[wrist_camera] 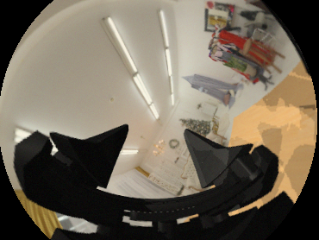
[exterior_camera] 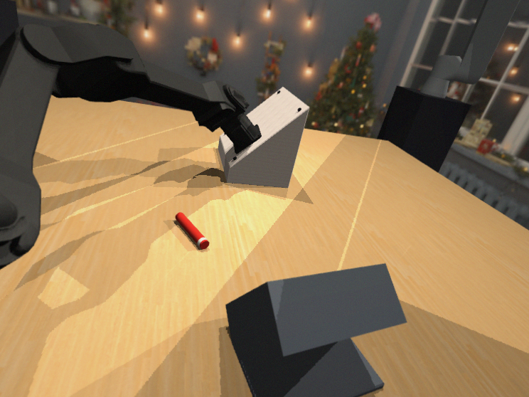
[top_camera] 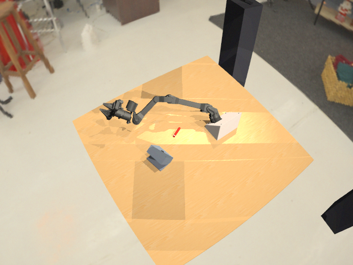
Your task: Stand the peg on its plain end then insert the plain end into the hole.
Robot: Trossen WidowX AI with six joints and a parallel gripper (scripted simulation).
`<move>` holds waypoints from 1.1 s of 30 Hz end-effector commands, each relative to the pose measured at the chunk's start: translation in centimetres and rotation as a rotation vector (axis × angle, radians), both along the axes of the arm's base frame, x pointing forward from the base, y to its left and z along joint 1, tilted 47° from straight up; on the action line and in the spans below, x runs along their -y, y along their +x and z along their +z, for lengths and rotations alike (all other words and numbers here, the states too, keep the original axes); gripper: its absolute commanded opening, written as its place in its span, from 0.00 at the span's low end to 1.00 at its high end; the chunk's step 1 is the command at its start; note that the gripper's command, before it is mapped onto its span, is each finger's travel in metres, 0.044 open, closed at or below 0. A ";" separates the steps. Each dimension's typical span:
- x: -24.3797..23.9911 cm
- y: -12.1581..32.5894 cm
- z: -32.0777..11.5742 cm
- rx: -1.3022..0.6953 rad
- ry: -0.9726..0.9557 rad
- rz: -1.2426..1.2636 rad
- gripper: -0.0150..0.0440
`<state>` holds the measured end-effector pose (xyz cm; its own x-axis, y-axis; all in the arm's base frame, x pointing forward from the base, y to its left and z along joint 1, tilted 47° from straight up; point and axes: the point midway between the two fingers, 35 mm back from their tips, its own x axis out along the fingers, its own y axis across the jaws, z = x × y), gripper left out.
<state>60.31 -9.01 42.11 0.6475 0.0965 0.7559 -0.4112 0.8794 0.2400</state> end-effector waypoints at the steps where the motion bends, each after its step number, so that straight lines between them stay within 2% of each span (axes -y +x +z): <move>1: 0.0 0.0 0.0 -0.002 0.001 0.000 0.98; 2: -0.1 0.1 -0.1 -0.008 0.003 -0.002 1.00; 14: -1.9 2.9 -3.2 -0.256 0.060 -0.062 1.00; 33: -6.3 4.2 -11.2 -0.711 0.052 -0.177 1.00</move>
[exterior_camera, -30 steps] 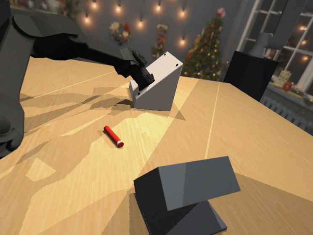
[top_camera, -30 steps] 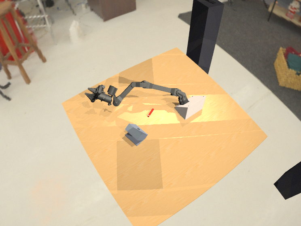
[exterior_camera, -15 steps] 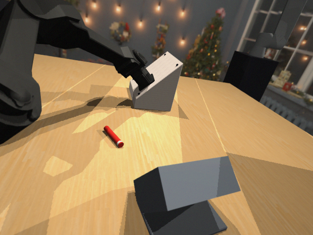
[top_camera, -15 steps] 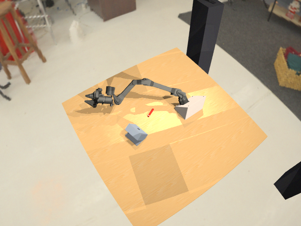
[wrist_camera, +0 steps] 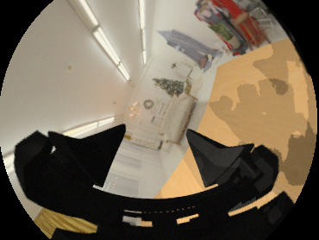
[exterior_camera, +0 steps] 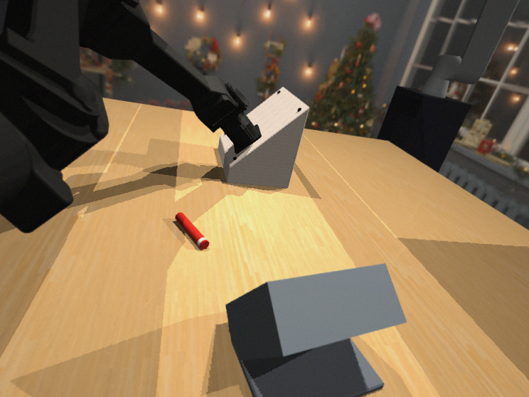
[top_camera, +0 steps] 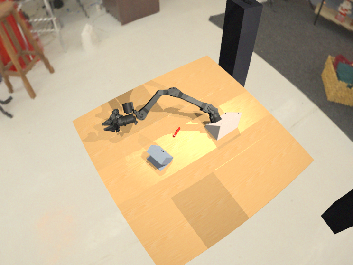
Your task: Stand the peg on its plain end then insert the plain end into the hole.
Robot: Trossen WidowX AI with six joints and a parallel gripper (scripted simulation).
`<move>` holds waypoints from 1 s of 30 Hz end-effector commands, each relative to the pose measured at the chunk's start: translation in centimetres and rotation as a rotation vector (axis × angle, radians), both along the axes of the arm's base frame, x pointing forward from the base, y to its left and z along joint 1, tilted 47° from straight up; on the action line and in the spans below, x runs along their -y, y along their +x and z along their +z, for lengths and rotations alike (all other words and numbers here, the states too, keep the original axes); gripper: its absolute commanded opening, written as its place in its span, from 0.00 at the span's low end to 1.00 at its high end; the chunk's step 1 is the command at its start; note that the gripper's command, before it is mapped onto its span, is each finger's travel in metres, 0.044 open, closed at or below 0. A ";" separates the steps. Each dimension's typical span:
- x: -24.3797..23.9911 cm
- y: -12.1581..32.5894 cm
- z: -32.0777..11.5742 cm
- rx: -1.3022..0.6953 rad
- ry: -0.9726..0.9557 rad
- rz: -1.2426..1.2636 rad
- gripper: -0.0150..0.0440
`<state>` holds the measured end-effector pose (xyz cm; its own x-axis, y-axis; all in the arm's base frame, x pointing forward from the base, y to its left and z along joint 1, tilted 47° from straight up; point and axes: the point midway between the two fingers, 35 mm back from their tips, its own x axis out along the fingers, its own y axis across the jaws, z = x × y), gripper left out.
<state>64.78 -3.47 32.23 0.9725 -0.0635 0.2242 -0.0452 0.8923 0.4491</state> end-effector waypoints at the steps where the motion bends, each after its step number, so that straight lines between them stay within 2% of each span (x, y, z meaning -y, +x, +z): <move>1: -1.0 -0.3 -1.8 -0.104 -0.018 -0.023 1.00; 15: -4.1 -3.1 -8.3 -0.453 -0.136 -0.077 1.00; 30: -6.4 -9.3 -14.6 -0.820 -0.346 -0.100 1.00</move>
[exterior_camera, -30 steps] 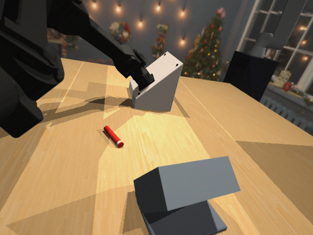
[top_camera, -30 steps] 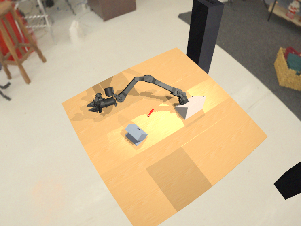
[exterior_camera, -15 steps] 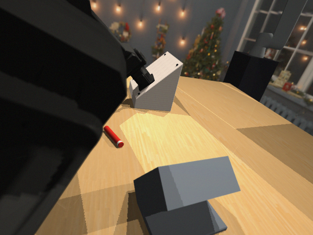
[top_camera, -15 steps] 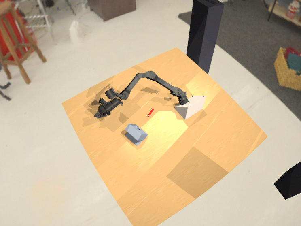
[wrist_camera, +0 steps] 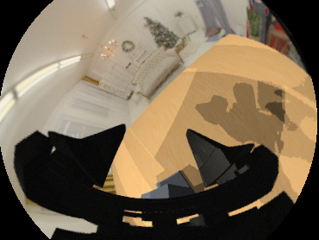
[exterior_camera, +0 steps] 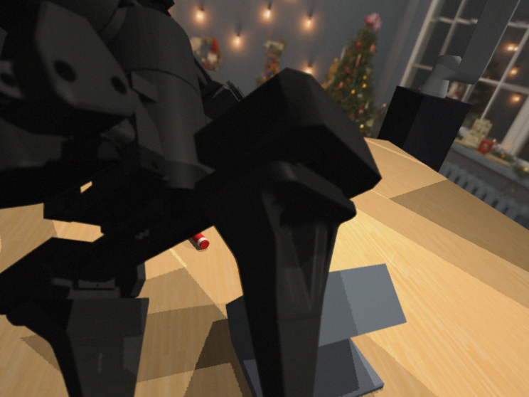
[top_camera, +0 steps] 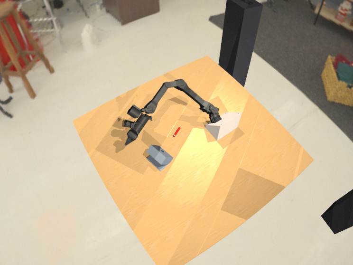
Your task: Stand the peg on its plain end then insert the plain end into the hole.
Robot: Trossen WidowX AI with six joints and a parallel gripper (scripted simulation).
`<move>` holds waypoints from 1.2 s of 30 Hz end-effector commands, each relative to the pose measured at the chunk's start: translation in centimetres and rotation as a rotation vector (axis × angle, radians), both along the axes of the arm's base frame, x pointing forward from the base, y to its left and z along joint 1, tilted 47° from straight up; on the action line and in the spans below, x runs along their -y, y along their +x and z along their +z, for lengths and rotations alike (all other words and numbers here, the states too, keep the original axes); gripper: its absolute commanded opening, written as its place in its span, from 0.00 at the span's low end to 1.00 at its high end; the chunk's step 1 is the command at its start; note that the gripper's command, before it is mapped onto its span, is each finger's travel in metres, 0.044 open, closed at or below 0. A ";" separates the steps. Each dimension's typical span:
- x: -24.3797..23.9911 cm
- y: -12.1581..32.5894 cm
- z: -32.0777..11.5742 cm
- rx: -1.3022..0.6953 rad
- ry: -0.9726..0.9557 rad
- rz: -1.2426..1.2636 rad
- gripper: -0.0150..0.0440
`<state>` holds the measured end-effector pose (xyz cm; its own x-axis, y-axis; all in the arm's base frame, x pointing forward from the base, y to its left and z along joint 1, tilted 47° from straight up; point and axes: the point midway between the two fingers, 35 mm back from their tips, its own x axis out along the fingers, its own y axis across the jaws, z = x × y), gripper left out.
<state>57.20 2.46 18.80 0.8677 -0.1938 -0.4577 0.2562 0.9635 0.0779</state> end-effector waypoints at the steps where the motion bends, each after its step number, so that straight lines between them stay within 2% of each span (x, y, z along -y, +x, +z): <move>1: -0.6 -2.2 -1.6 -0.106 -0.062 0.005 1.00; 17: -1.8 -11.5 -6.7 -0.509 -0.317 0.065 1.00; 36: 1.2 -21.9 -8.7 -0.921 -0.627 0.131 1.00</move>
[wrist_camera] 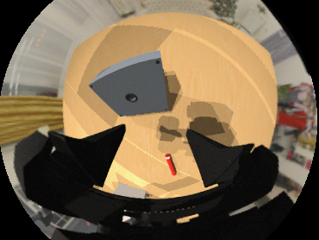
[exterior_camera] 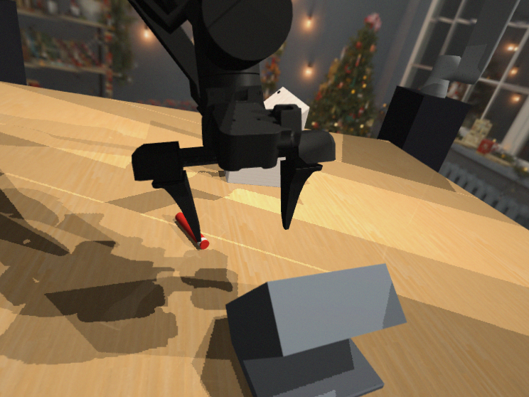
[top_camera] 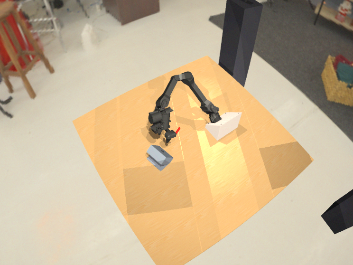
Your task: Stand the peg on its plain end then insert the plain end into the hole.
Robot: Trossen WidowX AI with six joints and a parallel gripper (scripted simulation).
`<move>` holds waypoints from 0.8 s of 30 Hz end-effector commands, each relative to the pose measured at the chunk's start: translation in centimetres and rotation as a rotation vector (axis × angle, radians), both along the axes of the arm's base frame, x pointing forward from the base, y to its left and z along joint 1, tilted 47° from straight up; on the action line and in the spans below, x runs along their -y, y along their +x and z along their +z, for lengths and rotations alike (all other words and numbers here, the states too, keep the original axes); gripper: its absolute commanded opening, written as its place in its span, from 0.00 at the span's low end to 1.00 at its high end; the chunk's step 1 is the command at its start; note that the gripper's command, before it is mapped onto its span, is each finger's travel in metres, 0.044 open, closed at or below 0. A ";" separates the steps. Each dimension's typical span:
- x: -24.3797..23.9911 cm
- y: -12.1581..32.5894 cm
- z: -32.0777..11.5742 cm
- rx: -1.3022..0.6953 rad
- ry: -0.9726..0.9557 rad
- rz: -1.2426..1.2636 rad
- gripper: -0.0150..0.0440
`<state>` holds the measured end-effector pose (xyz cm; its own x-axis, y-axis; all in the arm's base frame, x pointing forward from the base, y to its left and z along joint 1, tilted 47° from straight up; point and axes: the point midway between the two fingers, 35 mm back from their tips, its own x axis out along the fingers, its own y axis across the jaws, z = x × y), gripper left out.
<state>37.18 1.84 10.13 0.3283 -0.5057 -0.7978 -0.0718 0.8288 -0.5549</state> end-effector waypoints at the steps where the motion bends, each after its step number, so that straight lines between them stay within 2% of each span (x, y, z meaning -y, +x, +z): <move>1: 0.8 -2.5 -0.1 -0.106 -0.081 0.036 1.00; 14: 3.2 -9.2 0.4 -0.443 -0.314 0.165 1.00; 24: 3.6 -9.5 0.2 -0.460 -0.325 0.173 1.00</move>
